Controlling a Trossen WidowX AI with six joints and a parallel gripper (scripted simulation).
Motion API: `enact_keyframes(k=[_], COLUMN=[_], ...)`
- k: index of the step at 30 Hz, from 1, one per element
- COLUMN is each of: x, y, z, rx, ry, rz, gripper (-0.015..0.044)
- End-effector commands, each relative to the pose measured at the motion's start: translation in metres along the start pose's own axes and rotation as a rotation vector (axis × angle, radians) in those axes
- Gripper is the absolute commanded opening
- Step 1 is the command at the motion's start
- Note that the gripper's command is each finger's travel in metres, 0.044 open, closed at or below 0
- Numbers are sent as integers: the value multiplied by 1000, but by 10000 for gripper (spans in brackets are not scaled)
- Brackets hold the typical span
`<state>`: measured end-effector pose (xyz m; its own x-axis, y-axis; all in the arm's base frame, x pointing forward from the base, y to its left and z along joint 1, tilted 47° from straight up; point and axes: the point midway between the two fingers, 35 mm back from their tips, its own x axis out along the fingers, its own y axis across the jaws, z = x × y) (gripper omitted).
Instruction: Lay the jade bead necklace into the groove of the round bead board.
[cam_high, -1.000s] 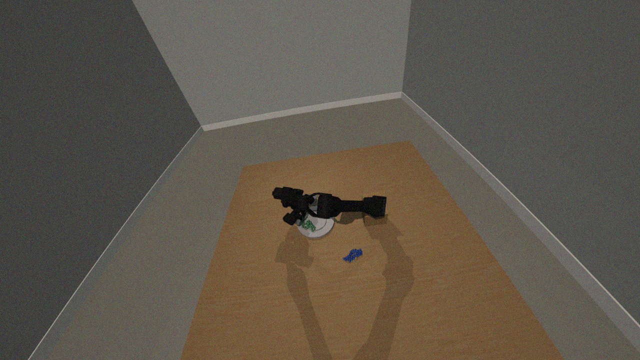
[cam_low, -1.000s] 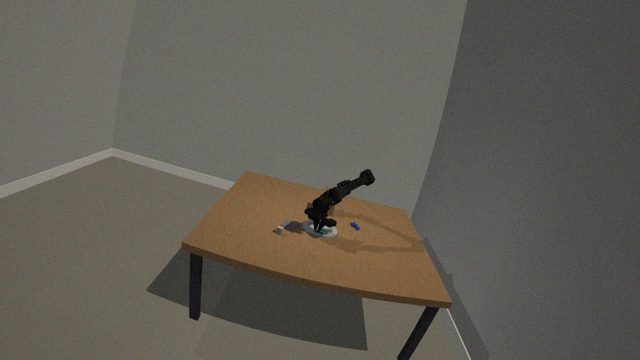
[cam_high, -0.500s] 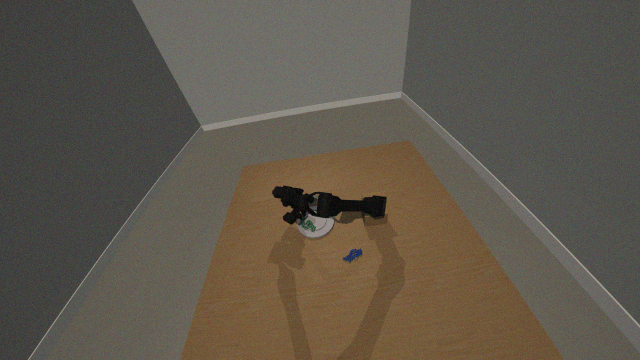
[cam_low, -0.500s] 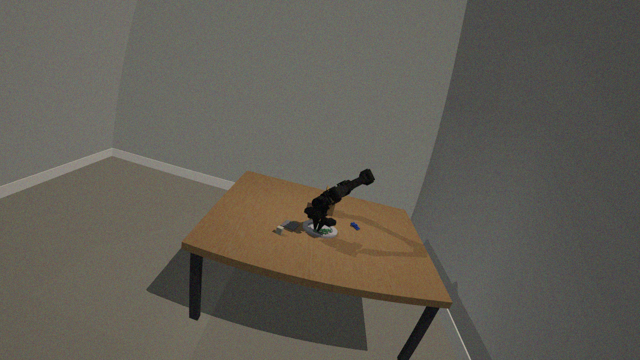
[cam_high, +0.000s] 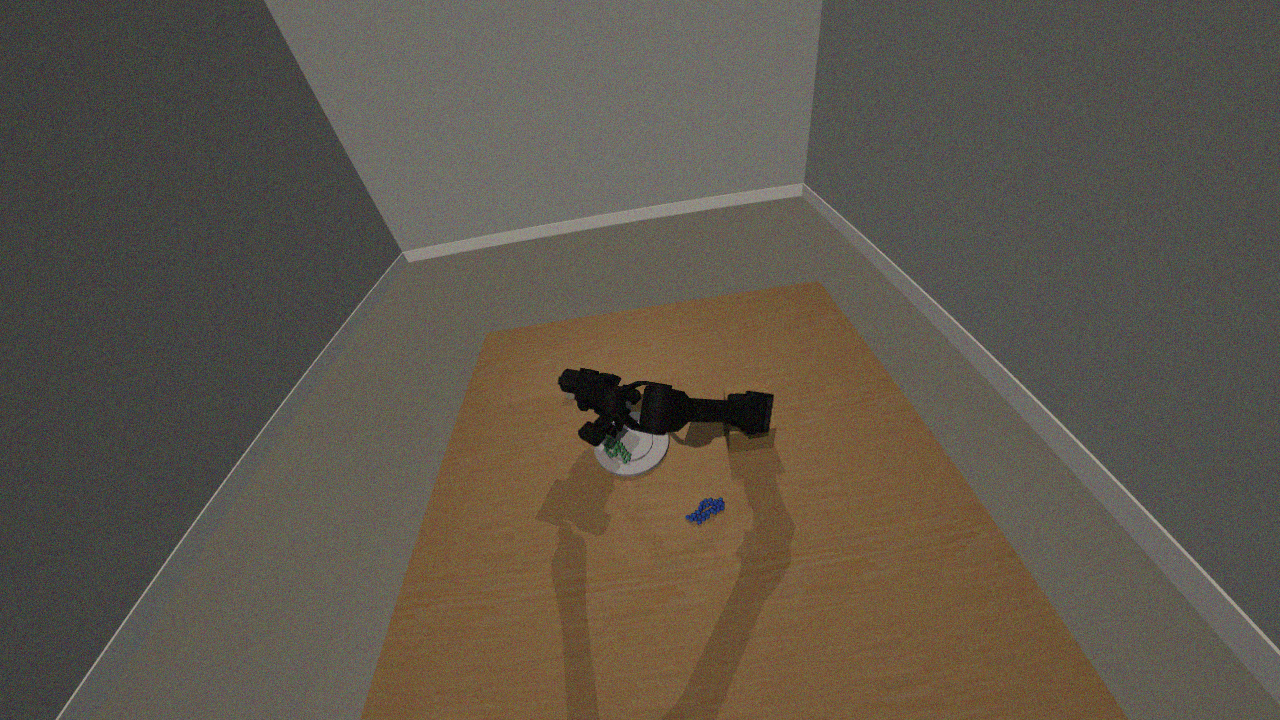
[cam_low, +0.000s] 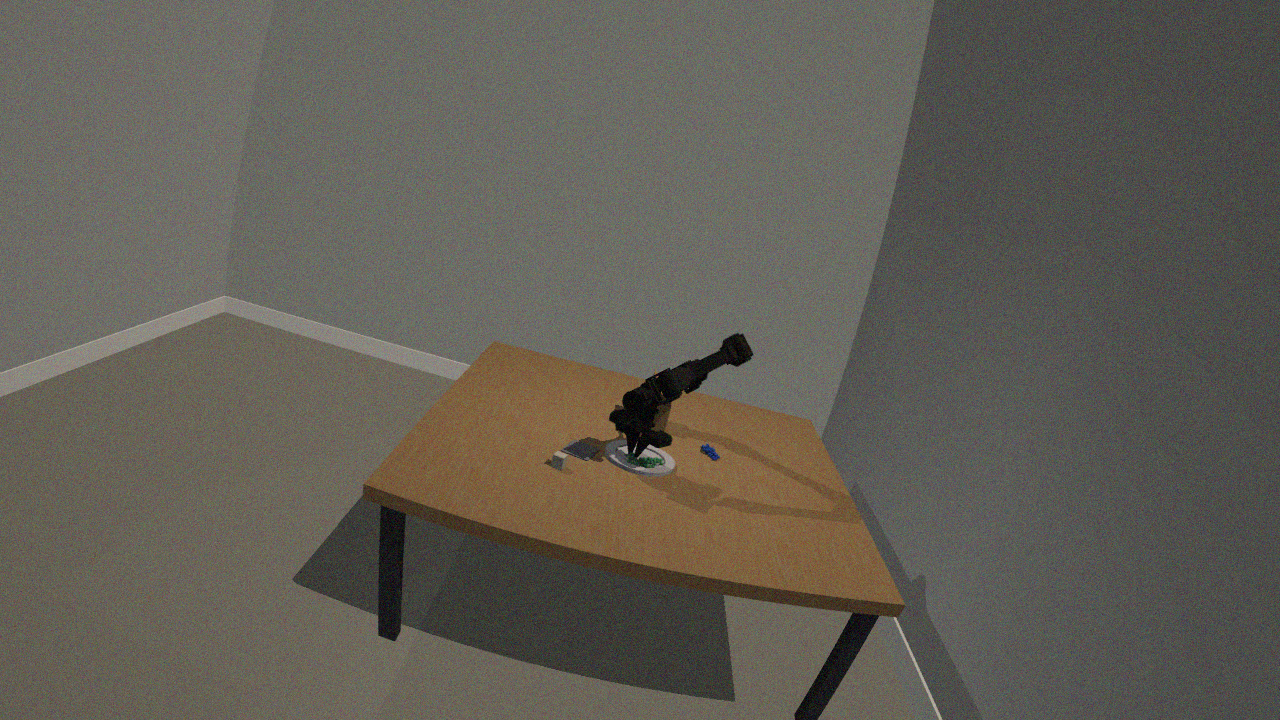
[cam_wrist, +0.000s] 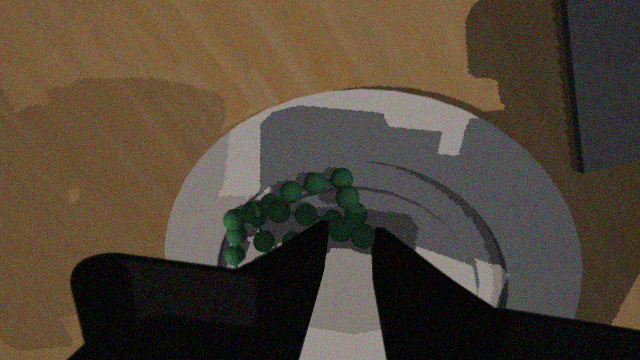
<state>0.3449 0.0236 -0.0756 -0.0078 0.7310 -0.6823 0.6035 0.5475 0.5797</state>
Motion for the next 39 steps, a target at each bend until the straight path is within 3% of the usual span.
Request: enact_keyframes(k=[1,6,23,39], x=[-1,4,0,0], y=[0,0,-2,-2], z=[-2,-2,-1,-1], rx=[-13,-13,-6,-6], ry=[-6,-6,-8,-8], rz=[-3,-3,-4,-4], gripper=[0,0,440,440])
